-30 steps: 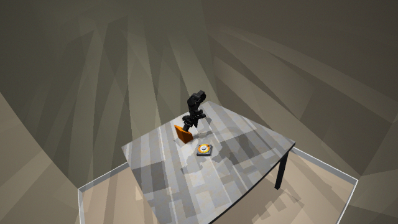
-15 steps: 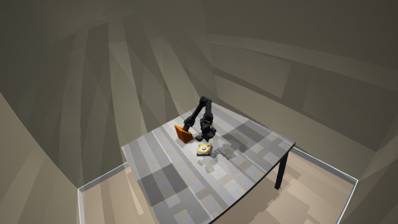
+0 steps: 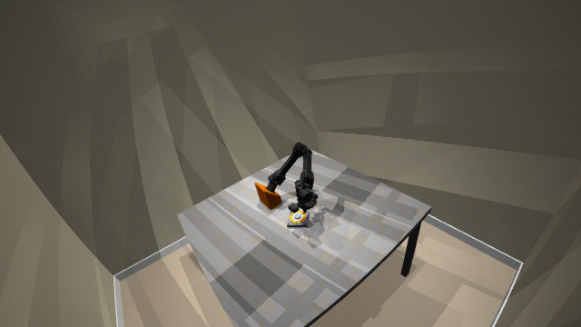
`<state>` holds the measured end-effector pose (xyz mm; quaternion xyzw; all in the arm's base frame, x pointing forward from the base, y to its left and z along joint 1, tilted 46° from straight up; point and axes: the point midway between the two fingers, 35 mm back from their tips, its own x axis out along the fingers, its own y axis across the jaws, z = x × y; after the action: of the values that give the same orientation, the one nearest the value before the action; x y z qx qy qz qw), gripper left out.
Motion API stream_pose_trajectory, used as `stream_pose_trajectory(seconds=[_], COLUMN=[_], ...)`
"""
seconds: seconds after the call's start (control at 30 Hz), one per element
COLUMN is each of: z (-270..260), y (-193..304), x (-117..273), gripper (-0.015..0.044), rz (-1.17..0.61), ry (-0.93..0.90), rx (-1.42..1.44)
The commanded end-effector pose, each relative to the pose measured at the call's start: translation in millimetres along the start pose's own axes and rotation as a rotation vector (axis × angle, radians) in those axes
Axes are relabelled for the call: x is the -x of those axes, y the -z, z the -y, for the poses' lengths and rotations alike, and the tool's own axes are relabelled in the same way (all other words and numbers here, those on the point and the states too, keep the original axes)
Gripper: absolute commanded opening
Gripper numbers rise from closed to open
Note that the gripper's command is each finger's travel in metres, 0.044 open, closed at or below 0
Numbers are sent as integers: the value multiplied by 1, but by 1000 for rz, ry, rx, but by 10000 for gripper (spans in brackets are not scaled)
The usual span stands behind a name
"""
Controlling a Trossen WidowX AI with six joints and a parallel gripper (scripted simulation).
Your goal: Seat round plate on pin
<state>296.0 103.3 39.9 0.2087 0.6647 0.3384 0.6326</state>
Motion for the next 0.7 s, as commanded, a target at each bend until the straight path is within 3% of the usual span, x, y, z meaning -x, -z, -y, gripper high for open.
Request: stream_pose_trajectory(seconds=[0.0, 0.67], z=[-1, -8], y=[1, 21], x=[-16, -16], gripper=[0, 0], rz=[0, 0], ry=[-9, -9], rx=[-6, -7])
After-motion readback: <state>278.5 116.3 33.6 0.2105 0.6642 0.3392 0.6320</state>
